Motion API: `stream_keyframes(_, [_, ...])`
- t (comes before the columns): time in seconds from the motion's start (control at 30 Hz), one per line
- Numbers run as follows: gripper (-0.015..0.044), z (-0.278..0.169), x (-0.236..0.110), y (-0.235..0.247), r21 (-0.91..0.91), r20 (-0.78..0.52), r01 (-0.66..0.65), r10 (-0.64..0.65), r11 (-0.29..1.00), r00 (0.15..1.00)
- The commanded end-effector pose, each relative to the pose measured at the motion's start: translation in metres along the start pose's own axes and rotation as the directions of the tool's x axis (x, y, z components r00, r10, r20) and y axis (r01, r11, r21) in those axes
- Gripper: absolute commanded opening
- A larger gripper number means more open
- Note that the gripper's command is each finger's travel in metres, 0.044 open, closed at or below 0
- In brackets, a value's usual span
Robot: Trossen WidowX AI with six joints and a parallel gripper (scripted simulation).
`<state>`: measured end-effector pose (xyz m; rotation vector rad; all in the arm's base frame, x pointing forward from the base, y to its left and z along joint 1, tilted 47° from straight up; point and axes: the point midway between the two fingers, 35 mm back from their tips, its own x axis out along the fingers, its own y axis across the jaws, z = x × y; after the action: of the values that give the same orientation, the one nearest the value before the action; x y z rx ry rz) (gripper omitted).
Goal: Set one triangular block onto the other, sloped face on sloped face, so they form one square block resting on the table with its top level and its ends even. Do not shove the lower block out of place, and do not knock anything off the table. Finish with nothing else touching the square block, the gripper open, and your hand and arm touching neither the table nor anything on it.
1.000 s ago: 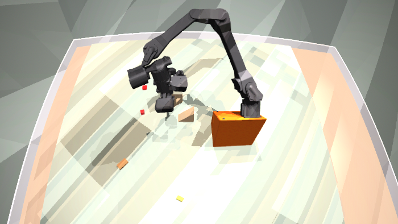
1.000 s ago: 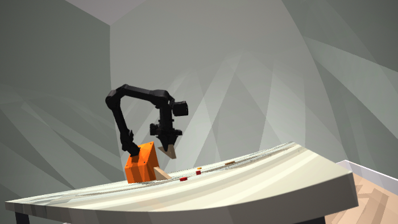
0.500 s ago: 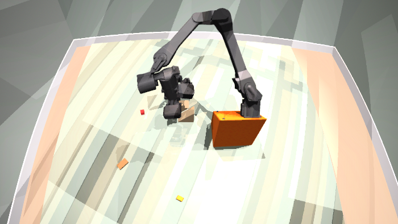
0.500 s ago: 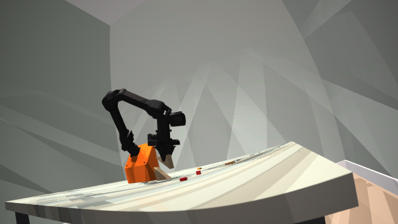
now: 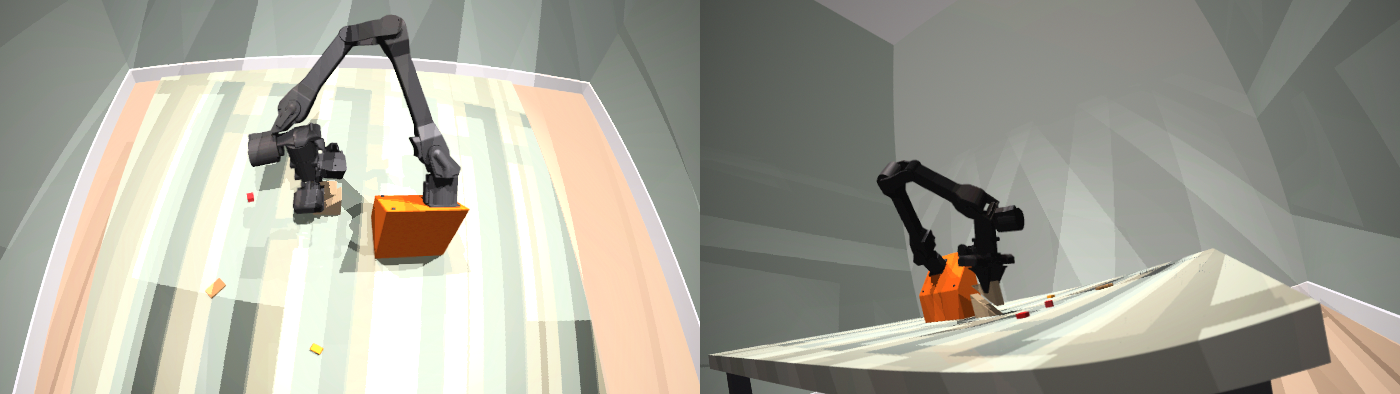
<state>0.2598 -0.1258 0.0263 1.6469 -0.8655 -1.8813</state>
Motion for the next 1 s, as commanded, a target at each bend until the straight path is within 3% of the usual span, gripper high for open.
stream_keyframes(0.0, [0.0000, -0.0001, 0.0004, 0.0005, -0.005, -0.001, -0.003, 0.003, 1.000, 1.000])
stream_keyframes(0.97, [0.0000, 0.0016, 0.0093, 0.0008, -0.007, -0.002, -0.007, 0.007, 1.000, 1.000])
